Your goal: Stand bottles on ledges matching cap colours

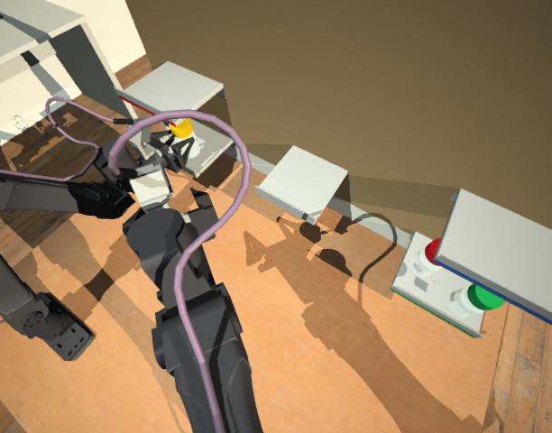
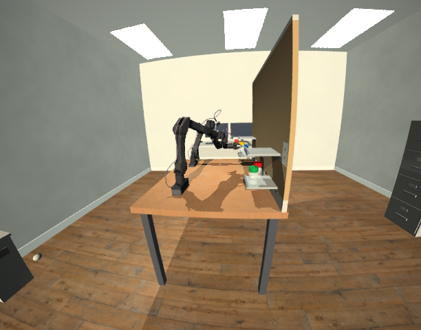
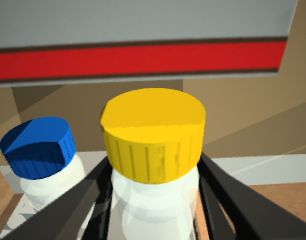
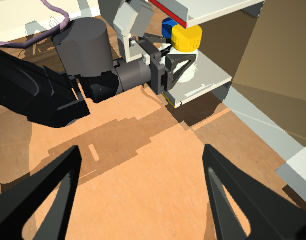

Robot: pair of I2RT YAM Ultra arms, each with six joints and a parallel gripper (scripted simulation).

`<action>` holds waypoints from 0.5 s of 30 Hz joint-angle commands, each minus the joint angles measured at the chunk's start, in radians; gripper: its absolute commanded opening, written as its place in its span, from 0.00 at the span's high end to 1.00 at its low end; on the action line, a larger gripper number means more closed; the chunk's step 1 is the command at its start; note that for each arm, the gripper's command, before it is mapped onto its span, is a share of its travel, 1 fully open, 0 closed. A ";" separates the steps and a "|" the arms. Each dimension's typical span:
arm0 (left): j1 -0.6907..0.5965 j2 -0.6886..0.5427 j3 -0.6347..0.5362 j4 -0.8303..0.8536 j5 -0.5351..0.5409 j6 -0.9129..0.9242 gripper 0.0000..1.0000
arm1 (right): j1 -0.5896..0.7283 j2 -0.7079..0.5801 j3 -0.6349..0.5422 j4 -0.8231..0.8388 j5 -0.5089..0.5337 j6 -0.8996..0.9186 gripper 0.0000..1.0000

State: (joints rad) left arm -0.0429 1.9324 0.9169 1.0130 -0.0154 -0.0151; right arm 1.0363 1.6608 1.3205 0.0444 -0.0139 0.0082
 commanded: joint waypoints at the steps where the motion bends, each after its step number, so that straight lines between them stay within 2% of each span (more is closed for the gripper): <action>1: 0.016 0.004 0.056 0.019 0.013 0.003 0.49 | 0.001 -0.006 0.034 0.021 0.000 -0.001 0.11; 15: 0.016 0.001 0.065 0.018 0.013 0.003 0.49 | 0.001 -0.006 0.034 0.021 0.000 -0.001 0.11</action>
State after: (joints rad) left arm -0.0429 1.9476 0.9436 1.0100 -0.0151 -0.0151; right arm 1.0363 1.6608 1.3205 0.0444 -0.0139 0.0082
